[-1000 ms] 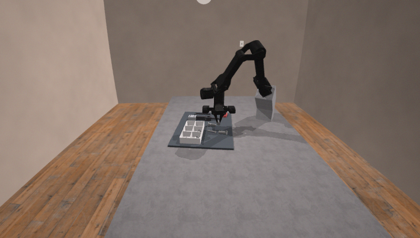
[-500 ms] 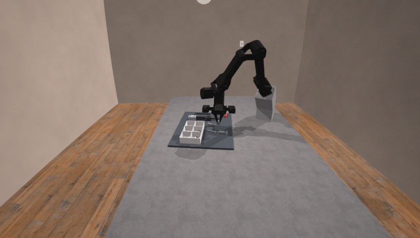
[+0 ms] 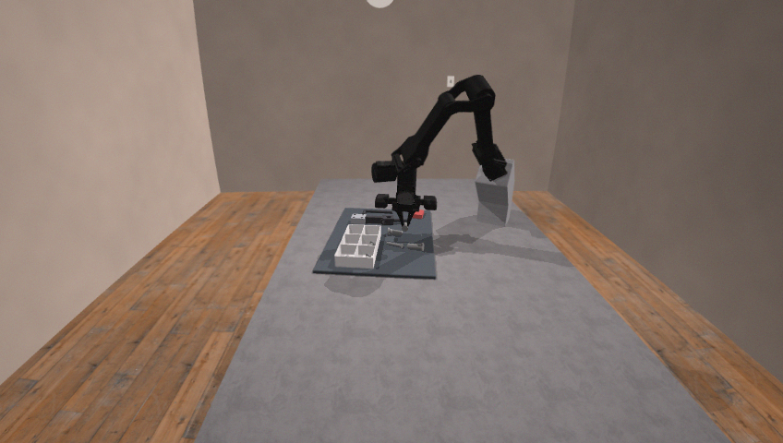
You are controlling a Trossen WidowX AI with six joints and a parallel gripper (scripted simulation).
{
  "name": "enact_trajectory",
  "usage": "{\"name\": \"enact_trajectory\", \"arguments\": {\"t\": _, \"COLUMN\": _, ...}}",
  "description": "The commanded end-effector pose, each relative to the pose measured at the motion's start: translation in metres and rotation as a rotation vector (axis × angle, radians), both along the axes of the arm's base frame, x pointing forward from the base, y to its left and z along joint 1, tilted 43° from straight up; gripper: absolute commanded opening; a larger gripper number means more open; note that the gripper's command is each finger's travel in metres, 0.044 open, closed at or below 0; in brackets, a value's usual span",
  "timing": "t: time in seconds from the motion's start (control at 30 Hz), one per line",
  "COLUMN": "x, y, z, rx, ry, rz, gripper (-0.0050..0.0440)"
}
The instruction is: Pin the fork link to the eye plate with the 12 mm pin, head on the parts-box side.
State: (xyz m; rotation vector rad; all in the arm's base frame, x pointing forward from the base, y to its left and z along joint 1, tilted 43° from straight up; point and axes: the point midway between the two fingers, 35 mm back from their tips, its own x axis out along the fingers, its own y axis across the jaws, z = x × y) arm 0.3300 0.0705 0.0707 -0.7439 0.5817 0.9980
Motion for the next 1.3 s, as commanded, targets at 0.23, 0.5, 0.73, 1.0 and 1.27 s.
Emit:
{"name": "enact_trajectory", "arguments": {"t": 0.23, "x": 0.007, "y": -0.010, "z": -0.006, "rx": -0.001, "ry": 0.009, "rz": 0.003, "gripper": 0.0019}}
{"name": "enact_trajectory", "arguments": {"t": 0.5, "x": 0.014, "y": -0.019, "z": -0.008, "rx": -0.001, "ry": 0.009, "rz": 0.003, "gripper": 0.0019}}
{"name": "enact_trajectory", "arguments": {"t": 0.73, "x": 0.019, "y": -0.025, "z": -0.010, "rx": -0.001, "ry": 0.009, "rz": 0.003, "gripper": 0.0019}}
{"name": "enact_trajectory", "arguments": {"t": 1.0, "x": 0.025, "y": -0.035, "z": -0.013, "rx": -0.001, "ry": 0.009, "rz": 0.003, "gripper": 0.0019}}
{"name": "enact_trajectory", "arguments": {"t": 1.27, "x": 0.032, "y": -0.043, "z": -0.015, "rx": -0.001, "ry": 0.009, "rz": 0.003, "gripper": 0.0019}}
